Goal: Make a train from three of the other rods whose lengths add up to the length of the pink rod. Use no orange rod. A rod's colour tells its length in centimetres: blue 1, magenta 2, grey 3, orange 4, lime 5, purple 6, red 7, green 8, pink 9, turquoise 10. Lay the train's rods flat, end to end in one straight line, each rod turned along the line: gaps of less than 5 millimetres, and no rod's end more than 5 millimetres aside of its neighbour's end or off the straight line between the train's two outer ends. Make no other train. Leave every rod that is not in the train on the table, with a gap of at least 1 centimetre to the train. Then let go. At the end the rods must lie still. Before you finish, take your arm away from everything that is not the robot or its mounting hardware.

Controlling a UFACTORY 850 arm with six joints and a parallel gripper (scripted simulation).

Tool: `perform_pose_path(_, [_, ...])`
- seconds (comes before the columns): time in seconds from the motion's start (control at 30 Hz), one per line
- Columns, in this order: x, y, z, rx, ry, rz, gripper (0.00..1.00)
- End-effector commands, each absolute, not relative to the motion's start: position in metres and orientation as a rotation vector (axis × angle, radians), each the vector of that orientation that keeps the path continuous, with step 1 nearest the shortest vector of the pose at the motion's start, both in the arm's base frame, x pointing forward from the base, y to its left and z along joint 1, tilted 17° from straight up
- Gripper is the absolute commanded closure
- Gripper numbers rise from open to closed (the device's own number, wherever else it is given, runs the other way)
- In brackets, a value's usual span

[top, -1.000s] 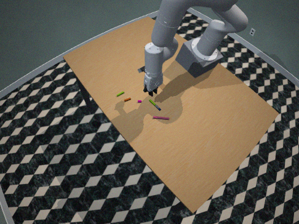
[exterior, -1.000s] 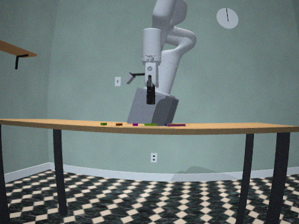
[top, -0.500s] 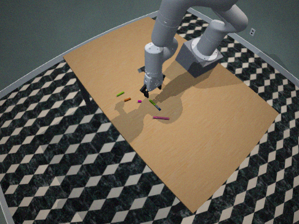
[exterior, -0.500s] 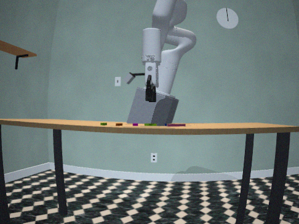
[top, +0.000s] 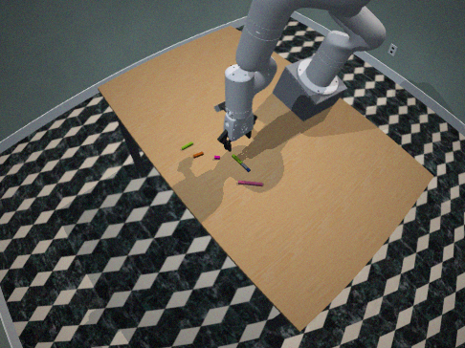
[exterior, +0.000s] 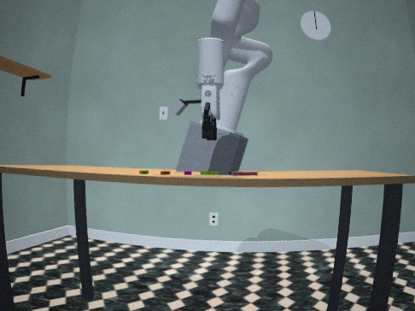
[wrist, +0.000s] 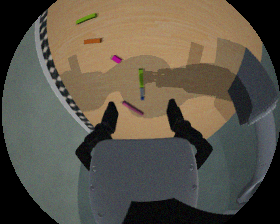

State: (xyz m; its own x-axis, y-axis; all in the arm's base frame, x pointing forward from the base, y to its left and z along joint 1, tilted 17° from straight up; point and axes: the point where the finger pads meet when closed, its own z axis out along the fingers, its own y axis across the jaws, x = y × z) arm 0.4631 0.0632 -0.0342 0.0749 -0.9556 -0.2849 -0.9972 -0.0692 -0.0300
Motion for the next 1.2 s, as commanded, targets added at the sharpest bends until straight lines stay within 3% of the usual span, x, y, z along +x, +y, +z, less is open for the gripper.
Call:
perform_pose_path(0.0, [0.464, 0.060, -0.025, -2.131, 1.980, 0.278, 0.00])
perform_pose_path(0.6, [0.463, 0.040, 0.042, -2.131, 1.980, 0.278, 0.00])
perform_pose_path(1.17, [0.463, 0.039, 0.045, -2.131, 1.980, 0.278, 0.00])
